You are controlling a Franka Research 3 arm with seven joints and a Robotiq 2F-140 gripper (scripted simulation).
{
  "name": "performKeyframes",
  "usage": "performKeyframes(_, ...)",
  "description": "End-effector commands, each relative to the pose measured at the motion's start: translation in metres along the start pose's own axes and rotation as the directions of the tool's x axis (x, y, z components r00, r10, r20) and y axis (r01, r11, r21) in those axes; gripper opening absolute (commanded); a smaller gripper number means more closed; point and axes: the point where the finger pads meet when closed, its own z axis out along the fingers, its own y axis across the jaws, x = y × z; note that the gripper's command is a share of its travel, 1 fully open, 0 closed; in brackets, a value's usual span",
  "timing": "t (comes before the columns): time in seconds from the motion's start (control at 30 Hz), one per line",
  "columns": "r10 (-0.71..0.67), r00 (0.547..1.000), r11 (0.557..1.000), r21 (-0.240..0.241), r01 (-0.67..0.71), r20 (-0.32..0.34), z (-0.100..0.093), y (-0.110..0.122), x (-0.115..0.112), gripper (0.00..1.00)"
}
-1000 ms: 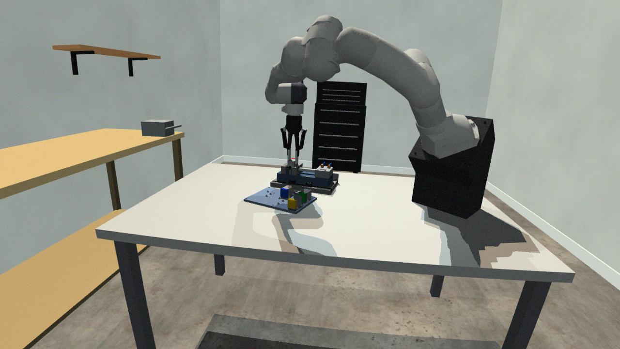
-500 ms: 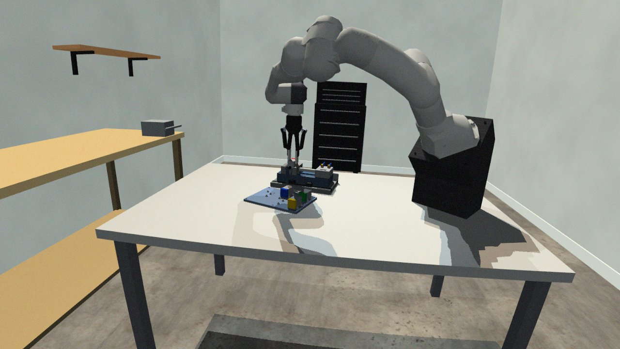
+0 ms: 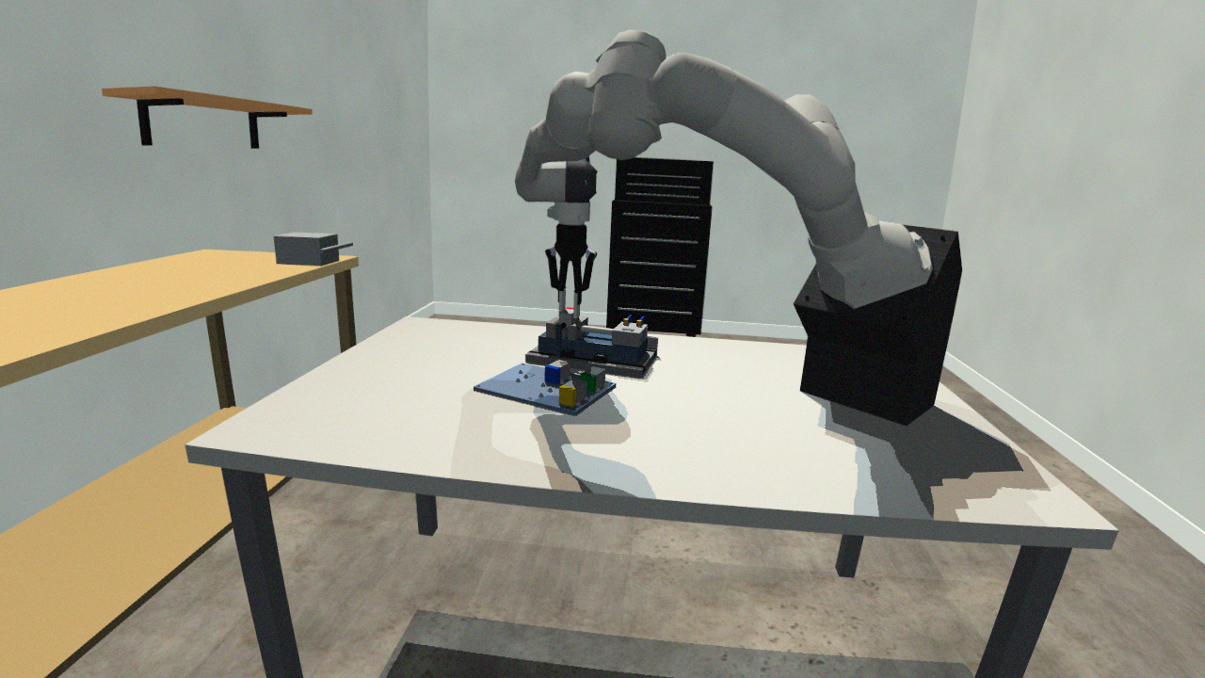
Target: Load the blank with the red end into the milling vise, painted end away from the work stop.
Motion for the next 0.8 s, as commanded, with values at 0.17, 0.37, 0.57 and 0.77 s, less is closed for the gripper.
performKeyframes(0.17, -0.007, 1.000, 1.000, 0.002, 0.007, -0.002, 0.0002, -0.0010, 0.0010, 0.00)
performKeyframes(0.37, -0.007, 1.000, 1.000, 0.002, 0.007, -0.002, 0.0002, -0.0010, 0.0010, 0.00)
performKeyframes(0.57, -0.007, 1.000, 1.000, 0.002, 0.007, -0.002, 0.0005, -0.0011, 0.0013, 0.00)
performKeyframes(0.77, -0.007, 1.000, 1.000, 0.002, 0.007, -0.002, 0.0005, -0.0011, 0.0013, 0.00)
